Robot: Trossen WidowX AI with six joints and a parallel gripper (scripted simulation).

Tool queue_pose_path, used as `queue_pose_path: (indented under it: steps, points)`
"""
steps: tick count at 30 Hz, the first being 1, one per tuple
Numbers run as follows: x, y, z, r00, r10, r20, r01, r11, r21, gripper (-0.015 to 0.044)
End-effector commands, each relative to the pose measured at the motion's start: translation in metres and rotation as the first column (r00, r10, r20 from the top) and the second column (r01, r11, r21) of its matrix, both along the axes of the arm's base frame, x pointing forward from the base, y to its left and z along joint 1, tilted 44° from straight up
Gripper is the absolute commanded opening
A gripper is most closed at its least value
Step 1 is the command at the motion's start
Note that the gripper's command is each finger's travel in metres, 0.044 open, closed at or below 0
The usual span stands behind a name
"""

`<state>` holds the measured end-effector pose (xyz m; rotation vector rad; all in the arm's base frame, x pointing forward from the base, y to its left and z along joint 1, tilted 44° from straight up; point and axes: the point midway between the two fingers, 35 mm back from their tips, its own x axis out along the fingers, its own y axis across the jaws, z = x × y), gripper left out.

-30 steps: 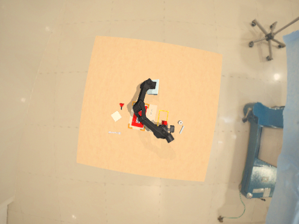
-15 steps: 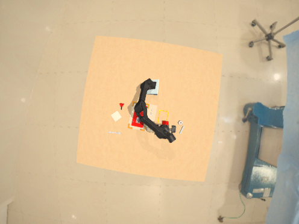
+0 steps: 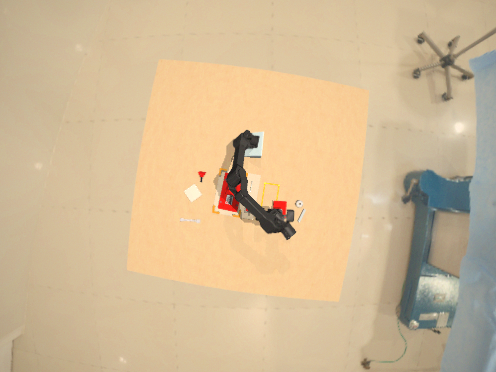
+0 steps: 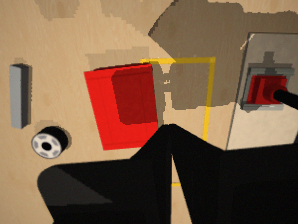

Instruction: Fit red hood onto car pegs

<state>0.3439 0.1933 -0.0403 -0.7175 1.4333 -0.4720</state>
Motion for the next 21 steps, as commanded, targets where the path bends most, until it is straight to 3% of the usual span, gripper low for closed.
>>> queue_pose_path:
  steps: [1,21]
  points:
    - [-0.0051,0.0216,0.0231,1.0,0.005,0.01,-0.006,1.0,0.014,0.0]
    - [-0.0034,0.0204,0.0199,1.0,0.018,0.018,-0.018,1.0,0.016,0.0]
